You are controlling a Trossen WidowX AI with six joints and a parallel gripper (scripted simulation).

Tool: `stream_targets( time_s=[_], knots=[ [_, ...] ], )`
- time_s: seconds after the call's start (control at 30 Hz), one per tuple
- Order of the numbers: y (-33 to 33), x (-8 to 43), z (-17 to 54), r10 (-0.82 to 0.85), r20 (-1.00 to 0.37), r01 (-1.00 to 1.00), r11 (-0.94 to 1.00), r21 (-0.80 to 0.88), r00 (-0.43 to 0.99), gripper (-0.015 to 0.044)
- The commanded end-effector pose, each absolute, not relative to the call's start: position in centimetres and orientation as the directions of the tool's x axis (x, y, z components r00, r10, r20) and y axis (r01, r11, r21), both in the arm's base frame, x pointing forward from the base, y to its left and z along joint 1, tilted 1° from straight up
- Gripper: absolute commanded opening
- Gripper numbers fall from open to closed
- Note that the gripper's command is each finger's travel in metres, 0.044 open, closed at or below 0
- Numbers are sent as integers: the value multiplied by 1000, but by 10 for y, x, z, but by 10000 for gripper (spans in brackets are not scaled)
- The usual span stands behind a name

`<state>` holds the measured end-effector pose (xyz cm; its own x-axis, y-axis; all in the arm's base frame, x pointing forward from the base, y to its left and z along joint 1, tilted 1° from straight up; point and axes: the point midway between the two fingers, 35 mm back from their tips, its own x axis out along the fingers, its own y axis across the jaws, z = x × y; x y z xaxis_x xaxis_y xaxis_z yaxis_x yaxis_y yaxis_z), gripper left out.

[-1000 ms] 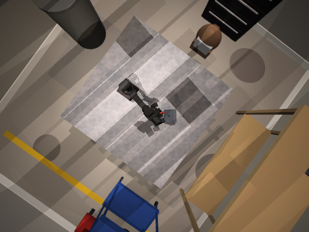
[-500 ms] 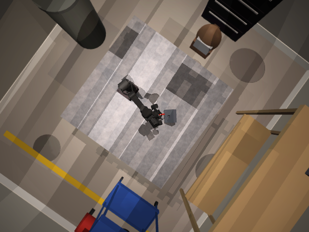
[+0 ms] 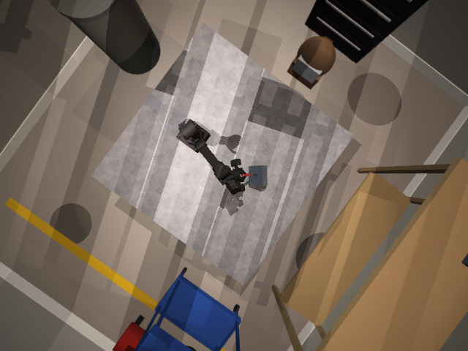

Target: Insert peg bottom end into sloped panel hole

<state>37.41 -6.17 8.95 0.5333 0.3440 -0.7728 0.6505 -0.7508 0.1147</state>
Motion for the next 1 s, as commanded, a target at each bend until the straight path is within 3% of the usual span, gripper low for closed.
stream_targets(
  time_s=[0.0,0.97],
  knots=[
    [-60,379,82,351,-767,633,-769,91,537,0],
    [-56,399,57,352,-743,562,-826,39,569,0]
  ],
)
